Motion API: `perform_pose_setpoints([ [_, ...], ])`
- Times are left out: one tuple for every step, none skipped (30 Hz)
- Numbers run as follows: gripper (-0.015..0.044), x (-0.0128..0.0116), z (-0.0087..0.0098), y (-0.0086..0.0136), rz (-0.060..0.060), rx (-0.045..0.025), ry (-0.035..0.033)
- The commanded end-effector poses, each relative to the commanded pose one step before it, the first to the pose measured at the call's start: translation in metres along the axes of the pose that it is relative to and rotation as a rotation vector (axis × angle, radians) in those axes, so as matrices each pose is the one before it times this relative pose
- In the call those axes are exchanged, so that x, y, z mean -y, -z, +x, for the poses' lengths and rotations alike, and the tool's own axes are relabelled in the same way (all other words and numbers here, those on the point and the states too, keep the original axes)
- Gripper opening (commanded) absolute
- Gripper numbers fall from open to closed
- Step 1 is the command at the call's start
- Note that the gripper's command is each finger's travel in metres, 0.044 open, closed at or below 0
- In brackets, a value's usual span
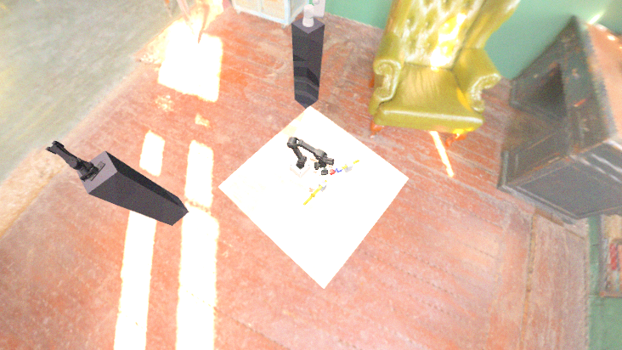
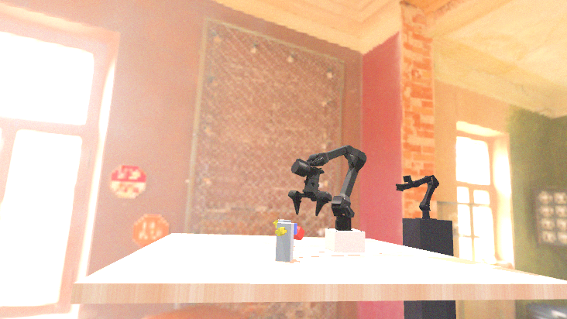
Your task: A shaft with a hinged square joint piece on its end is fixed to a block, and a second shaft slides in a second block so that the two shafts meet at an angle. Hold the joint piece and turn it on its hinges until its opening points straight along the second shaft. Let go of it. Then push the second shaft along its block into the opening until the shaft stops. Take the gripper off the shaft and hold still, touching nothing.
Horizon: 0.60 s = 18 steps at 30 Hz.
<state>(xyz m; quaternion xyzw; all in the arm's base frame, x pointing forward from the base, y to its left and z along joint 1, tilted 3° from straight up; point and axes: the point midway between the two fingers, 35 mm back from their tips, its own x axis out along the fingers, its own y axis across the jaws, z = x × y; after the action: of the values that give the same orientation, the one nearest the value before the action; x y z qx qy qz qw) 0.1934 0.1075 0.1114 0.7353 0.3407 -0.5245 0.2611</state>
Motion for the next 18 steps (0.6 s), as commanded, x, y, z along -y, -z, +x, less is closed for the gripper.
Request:
perform_pose_setpoints([
  [0.044, 0.0004, 0.00036, 0.00006, 0.0814, -0.01333, 0.0009],
  [0.044, 0.0, 0.0, 0.0, 0.0, 0.0, 0.0],
  [0.044, 0.0, 0.0, 0.0, 0.0, 0.0, 0.0],
  [0.044, 0.0, 0.0, 0.0, 0.0, 0.0, 0.0],
  [0.044, 0.0, 0.0, 0.0, 0.0, 0.0, 0.0],
  [0.044, -0.00006, 0.00075, -0.00006, 0.0, -0.00001, 0.0],
  [0.044, -0.00016, 0.00226, -0.00019, 0.0, -0.00004, -0.00001],
  [0.044, -0.00025, 0.00375, -0.00037, 0.0, -0.00006, -0.00001],
  [0.044, -0.00027, 0.00465, -0.00055, 0.0, -0.00006, -0.00001],
  [0.044, -0.00023, 0.00463, -0.00065, 0.0, -0.00005, -0.00001],
  [0.044, -0.00019, 0.00459, -0.00075, 0.0, -0.00004, 0.0],
  [0.044, -0.00014, 0.00455, -0.00085, 0.0, -0.00003, 0.0],
  [0.044, -0.0001, 0.00451, -0.00094, 0.0, -0.00002, 0.00001],
  [0.044, -0.00006, 0.00445, -0.00103, 0.0, -0.00001, 0.00001],
  [0.044, -0.00002, 0.00442, -0.00113, 0.0, 0.0, 0.00002],
  [0.044, 0.00002, 0.00437, -0.00122, 0.0, 0.00001, 0.00002],
  [0.044, 0.00006, 0.00432, -0.00131, 0.0, 0.00003, 0.00002],
  [0.044, 0.0001, 0.00426, -0.0014, 0.0, 0.00004, 0.00003],
])
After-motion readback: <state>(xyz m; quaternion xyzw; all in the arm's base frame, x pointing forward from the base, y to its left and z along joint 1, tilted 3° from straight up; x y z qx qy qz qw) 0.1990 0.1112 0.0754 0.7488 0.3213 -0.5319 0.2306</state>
